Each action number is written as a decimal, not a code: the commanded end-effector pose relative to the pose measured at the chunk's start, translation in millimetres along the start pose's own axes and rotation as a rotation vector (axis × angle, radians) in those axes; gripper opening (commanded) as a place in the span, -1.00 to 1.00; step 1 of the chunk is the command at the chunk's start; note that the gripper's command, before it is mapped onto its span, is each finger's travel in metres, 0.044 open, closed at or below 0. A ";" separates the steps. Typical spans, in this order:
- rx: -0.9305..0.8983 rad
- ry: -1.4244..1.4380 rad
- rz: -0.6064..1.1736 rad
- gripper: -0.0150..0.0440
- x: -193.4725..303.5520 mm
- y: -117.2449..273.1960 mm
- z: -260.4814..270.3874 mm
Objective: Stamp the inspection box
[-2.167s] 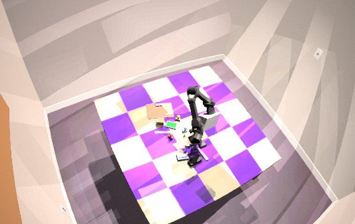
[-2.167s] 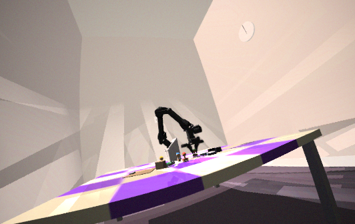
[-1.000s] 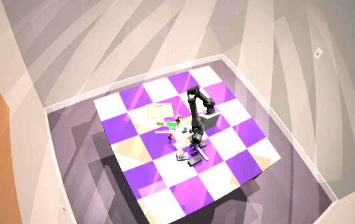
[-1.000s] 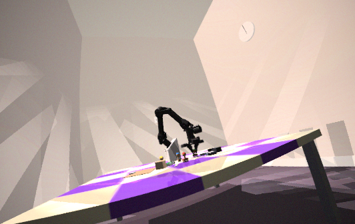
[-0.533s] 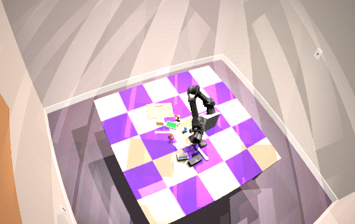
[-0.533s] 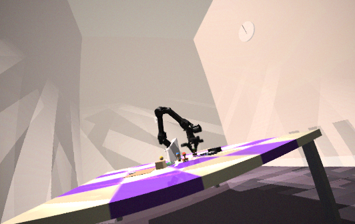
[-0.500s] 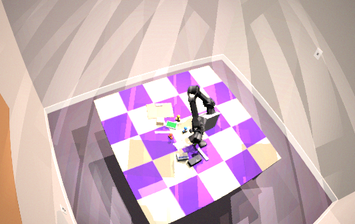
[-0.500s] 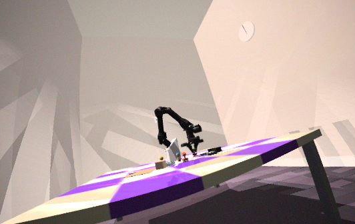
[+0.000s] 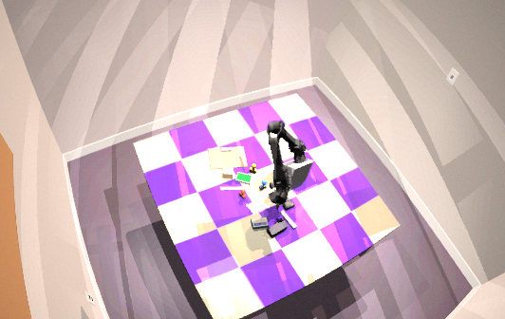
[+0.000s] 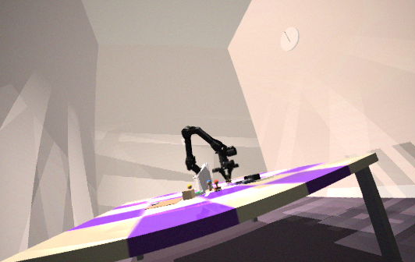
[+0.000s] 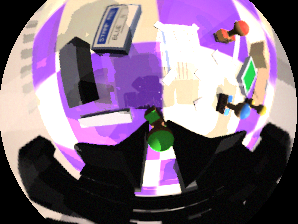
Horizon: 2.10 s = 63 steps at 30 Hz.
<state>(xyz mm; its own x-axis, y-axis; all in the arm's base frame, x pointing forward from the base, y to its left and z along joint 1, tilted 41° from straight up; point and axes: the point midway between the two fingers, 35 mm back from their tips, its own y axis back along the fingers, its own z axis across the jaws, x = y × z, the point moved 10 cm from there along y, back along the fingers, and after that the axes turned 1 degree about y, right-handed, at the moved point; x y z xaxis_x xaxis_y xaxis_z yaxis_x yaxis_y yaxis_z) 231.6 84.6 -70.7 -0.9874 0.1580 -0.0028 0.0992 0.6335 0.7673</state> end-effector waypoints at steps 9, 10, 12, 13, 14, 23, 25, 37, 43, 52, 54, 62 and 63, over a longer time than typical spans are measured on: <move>-0.007 -0.008 0.000 -0.49 -1.7 7.1 0.8; -0.007 -0.008 0.000 -0.49 -1.7 7.6 0.8; -0.007 -0.008 0.000 -0.49 -1.8 8.6 0.8; -0.007 -0.008 0.000 -0.49 -1.8 9.0 0.8; -0.007 -0.008 0.000 -0.49 -1.8 9.5 0.8; -0.007 -0.007 0.000 -0.49 -1.9 13.8 0.8; -0.007 -0.007 0.000 -0.49 -2.0 14.8 0.8; -0.008 -0.007 0.000 -0.49 -2.0 20.6 0.8; -0.008 -0.007 0.000 -0.49 -2.0 23.5 0.7; -0.008 -0.007 0.000 -0.49 -1.9 27.9 0.6; -0.008 -0.007 0.000 -0.49 -1.9 28.9 0.6; -0.008 -0.007 0.000 -0.49 -1.8 32.8 0.4; -0.008 -0.007 0.000 -0.49 -1.8 33.3 0.4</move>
<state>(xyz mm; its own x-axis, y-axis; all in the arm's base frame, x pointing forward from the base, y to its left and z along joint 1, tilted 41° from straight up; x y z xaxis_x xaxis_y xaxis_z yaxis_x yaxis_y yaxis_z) 235.2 103.5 -47.4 -0.9876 0.1567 -0.0020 0.0988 0.6324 0.7683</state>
